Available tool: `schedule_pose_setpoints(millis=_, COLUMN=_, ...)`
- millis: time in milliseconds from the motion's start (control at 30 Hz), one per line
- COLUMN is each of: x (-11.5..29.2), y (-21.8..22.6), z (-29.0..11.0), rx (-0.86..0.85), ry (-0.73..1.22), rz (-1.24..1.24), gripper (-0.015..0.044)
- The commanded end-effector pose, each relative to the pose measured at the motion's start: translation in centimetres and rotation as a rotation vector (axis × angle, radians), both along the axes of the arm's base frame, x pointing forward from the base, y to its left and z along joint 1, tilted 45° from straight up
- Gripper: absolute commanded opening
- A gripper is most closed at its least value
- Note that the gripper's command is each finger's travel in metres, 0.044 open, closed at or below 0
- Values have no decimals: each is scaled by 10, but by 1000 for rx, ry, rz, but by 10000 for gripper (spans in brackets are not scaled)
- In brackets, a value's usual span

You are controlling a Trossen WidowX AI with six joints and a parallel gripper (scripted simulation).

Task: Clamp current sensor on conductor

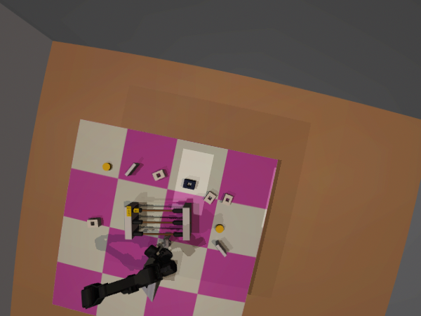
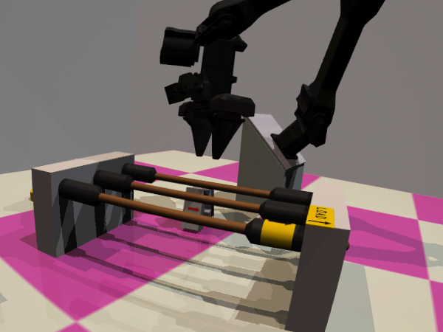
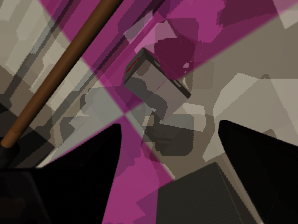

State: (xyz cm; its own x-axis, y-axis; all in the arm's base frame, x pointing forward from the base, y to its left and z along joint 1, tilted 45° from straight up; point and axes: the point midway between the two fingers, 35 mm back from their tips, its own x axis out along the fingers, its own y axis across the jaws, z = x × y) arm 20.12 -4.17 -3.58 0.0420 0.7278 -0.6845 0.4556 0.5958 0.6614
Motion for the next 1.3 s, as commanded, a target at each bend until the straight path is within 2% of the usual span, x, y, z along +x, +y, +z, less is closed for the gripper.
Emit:
schedule_pose_setpoints(millis=0, x=17, y=2, z=4, rx=-44, ry=479, rz=-342, gripper=320)
schedule_pose_setpoints(millis=67, x=21, y=4, z=5, rx=-63, ry=604, rz=-440, gripper=320)
schedule_pose_setpoints(millis=133, x=23, y=5, z=6, rx=-70, ry=648, rz=-476, gripper=320)
schedule_pose_setpoints(millis=1267, x=20, y=35, z=-26, rx=-67, ry=647, rz=-477, gripper=320)
